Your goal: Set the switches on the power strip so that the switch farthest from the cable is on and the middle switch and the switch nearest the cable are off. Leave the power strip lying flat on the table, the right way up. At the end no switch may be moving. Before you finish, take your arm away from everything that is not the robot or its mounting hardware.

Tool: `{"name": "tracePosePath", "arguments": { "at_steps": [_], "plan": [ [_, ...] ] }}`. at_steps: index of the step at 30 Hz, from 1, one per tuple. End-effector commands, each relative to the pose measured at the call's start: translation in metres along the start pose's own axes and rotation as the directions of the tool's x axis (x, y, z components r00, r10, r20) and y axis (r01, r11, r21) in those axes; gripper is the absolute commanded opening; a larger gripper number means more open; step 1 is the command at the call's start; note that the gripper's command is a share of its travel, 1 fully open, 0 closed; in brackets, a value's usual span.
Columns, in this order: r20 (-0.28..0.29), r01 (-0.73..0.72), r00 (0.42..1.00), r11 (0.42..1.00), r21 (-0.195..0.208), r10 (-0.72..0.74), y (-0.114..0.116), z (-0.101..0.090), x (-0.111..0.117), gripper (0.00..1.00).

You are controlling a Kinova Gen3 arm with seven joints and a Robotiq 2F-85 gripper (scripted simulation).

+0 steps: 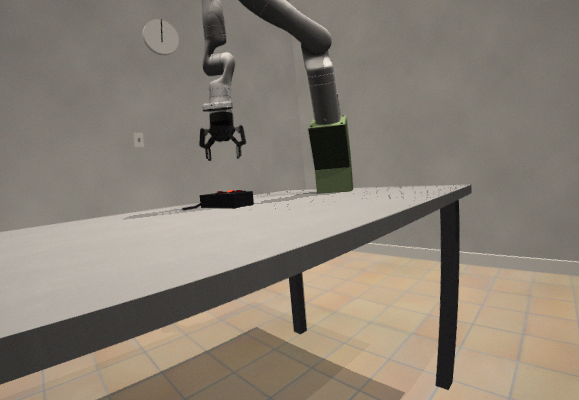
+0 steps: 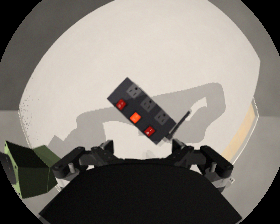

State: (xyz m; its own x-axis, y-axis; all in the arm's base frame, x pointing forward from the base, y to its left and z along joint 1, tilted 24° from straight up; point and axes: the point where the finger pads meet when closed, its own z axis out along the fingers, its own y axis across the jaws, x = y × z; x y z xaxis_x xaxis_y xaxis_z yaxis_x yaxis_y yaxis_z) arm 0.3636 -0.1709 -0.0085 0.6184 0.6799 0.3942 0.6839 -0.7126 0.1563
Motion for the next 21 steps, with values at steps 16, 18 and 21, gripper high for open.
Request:
{"name": "tracePosePath", "arguments": {
  "at_steps": [16,18,21],
  "plan": [
    [-0.005,0.114,0.994,0.994,0.003,-0.114,0.005,-0.004,0.012,1.00],
    [-0.007,0.182,0.983,0.983,0.006,-0.182,0.008,-0.006,0.019,1.00],
    [-0.008,0.220,0.976,0.976,0.007,-0.220,0.010,-0.007,0.023,1.00]
  ]
}}
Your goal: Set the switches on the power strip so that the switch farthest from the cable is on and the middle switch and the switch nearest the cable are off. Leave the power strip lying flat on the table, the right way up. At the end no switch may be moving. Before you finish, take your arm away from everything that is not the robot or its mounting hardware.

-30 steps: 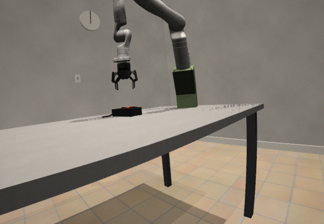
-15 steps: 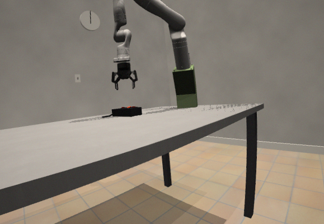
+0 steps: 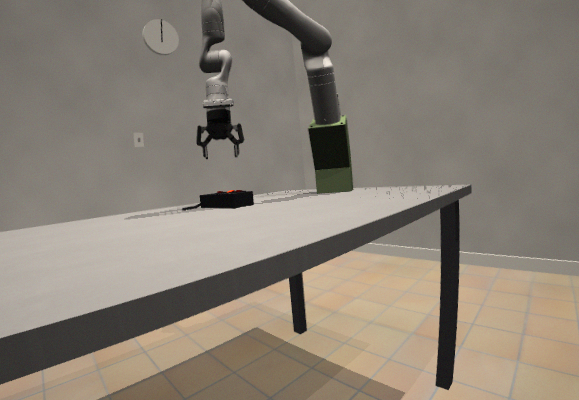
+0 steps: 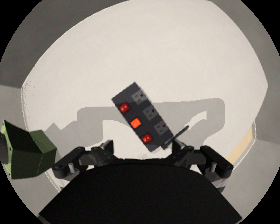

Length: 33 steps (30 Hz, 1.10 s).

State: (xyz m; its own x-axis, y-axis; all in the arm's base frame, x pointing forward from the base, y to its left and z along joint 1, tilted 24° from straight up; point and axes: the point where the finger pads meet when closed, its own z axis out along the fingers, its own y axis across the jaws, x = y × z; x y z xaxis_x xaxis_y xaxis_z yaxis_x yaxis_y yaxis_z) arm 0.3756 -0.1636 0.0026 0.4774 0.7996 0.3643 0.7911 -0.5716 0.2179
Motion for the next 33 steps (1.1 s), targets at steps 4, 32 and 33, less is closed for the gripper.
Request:
{"name": "tracePosePath", "arguments": {
  "at_steps": [4,32,33],
  "plan": [
    [0.000,0.203,0.979,0.979,0.005,-0.203,0.015,-0.009,0.020,1.00],
    [0.013,0.486,0.874,0.874,0.022,-0.486,0.031,-0.022,0.043,1.00],
    [0.013,0.486,0.874,0.874,0.022,-0.486,0.031,-0.022,0.043,1.00]
  ]
}}
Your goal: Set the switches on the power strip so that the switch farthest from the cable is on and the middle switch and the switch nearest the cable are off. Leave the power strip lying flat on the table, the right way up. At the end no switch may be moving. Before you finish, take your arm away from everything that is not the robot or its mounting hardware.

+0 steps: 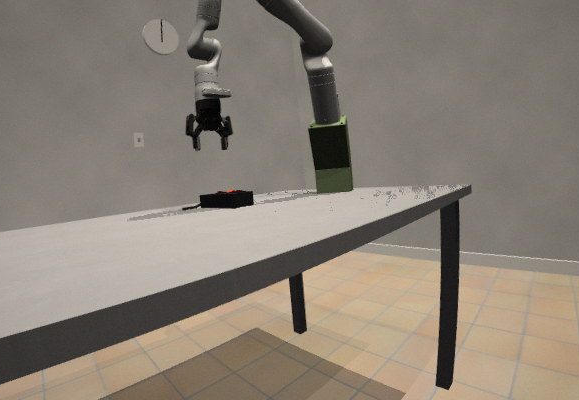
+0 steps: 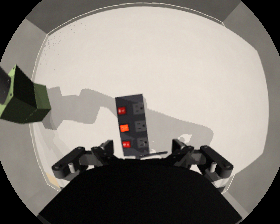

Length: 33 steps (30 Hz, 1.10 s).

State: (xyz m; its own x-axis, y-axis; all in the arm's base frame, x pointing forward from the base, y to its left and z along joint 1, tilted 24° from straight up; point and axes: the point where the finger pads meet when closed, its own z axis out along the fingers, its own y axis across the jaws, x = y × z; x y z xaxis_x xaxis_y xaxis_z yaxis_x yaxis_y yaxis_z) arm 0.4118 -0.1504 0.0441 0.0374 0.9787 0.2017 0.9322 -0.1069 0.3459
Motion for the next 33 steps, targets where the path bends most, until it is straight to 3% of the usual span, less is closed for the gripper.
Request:
{"name": "tracePosePath", "arguments": {
  "at_steps": [1,18,26,33],
  "plan": [
    [0.001,0.000,1.000,1.000,-0.001,0.000,0.000,-0.001,0.000,1.00],
    [-0.003,-0.062,0.998,0.998,-0.005,0.062,0.001,0.001,0.002,1.00],
    [-0.014,-0.225,0.974,0.974,-0.011,0.225,0.001,0.006,0.007,1.00],
    [-0.028,-0.417,0.909,0.909,-0.014,0.417,0.002,0.011,0.013,1.00]
  ]
}}
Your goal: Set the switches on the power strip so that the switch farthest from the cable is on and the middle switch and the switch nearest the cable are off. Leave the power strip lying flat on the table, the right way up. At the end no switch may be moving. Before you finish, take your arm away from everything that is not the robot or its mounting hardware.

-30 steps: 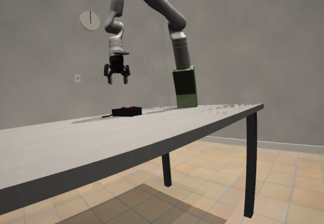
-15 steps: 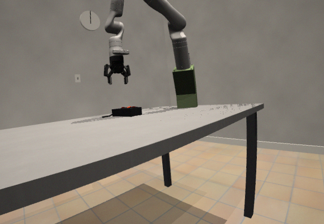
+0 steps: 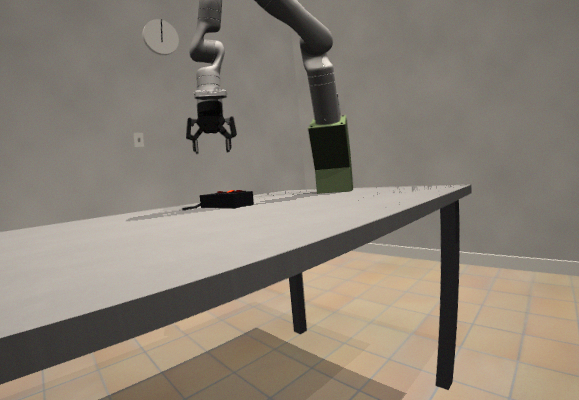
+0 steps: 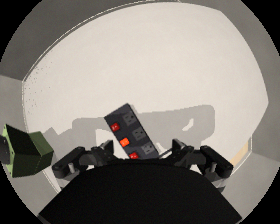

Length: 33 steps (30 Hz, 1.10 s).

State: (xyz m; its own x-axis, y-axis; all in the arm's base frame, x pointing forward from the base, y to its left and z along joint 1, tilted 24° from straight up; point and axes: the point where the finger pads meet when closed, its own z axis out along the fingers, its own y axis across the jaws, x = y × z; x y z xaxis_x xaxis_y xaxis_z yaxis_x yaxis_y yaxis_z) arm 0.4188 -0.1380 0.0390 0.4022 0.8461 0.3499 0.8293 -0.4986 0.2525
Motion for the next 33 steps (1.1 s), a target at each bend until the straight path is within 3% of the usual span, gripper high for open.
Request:
{"name": "tracePosePath", "arguments": {
  "at_steps": [1,8,12,16,18,26,33],
  "plan": [
    [-0.001,-0.012,1.000,1.000,0.005,0.012,-0.002,0.002,0.001,1.00],
    [-0.015,-0.323,0.946,0.946,0.001,0.323,-0.006,0.009,0.008,1.00],
    [-0.022,-0.515,0.857,0.857,0.003,0.515,-0.009,0.014,0.011,1.00],
    [-0.026,-0.695,0.718,0.719,0.008,0.695,-0.013,0.020,0.014,1.00],
    [-0.026,-0.695,0.718,0.719,0.008,0.695,-0.013,0.020,0.014,1.00],
    [-0.024,-0.948,0.319,0.319,0.017,0.948,-0.022,0.030,0.018,1.00],
    [-0.013,-0.997,-0.081,-0.081,0.016,0.997,-0.032,0.038,0.019,1.00]
  ]
}}
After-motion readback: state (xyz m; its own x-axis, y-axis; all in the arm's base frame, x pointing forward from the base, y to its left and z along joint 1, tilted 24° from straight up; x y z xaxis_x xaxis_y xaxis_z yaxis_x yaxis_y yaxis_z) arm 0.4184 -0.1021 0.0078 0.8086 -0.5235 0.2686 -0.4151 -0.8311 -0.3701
